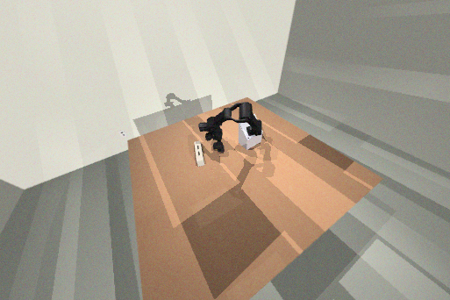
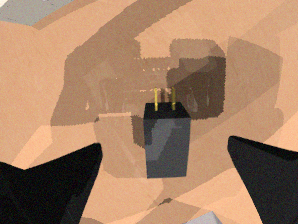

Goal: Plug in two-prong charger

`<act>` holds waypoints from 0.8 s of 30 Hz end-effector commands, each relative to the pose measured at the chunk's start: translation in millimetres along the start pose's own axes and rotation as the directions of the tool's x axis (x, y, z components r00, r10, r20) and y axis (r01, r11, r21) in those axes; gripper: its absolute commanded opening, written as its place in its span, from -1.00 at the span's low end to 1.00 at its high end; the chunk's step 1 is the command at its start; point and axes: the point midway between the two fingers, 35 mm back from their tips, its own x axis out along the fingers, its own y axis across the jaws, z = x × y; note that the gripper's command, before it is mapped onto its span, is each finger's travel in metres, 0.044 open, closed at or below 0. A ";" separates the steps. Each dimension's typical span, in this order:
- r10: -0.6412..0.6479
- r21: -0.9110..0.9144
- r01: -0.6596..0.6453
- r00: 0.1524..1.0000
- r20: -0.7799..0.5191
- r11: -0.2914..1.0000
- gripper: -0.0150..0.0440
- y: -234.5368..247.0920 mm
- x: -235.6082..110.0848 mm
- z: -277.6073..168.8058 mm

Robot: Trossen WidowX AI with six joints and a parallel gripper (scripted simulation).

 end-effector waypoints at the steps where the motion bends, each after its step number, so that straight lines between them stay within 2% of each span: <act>1: 0.009 0.015 -0.009 1.000 -0.017 1.000 1.00 -0.9 10.7 -4.5; 15: 0.011 0.015 -0.011 1.000 -0.018 1.000 1.00 -0.5 32.8 -4.6; 24: 0.011 0.015 -0.011 1.000 -0.018 1.000 1.00 -0.5 33.8 -4.7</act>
